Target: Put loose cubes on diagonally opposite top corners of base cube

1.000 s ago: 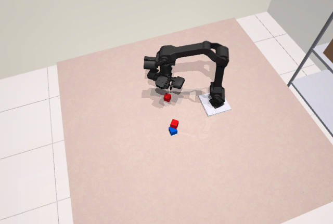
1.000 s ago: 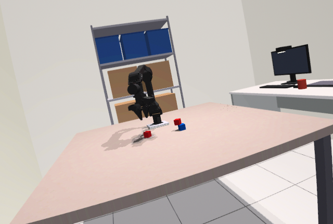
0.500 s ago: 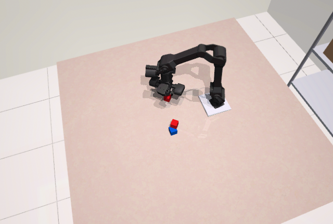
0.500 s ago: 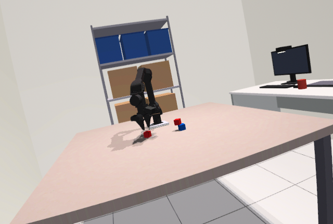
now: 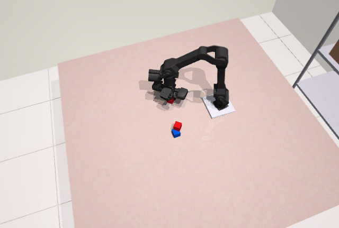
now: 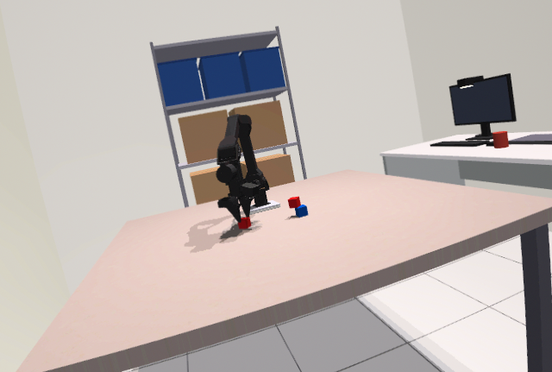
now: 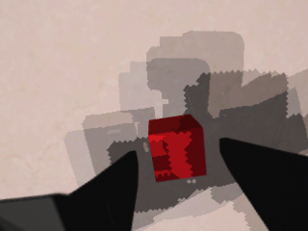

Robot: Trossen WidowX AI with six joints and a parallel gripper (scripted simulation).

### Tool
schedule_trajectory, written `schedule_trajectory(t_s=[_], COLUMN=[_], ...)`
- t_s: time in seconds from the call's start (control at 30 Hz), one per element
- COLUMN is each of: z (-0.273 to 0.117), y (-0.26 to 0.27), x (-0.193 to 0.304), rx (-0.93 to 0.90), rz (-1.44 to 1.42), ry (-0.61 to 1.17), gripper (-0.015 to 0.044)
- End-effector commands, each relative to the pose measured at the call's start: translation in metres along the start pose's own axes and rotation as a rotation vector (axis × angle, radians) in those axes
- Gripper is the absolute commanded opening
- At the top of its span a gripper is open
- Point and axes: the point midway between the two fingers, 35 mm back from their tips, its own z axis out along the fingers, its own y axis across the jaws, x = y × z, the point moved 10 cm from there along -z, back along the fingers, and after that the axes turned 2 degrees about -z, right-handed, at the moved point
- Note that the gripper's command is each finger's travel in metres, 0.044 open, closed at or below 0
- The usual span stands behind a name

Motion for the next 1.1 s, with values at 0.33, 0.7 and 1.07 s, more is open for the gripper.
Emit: schedule_trajectory(t_s=[0.33, 0.7, 1.07], z=[0.013, -0.004, -0.038], y=[0.001, -0.002, -0.005], x=[0.001, 0.000, -0.001], rx=[-0.001, -0.001, 0.000], rz=[-0.005, -0.005, -0.005], ry=[0.006, 0.006, 0.005], gripper=[0.0134, 0.0105, 0.0105])
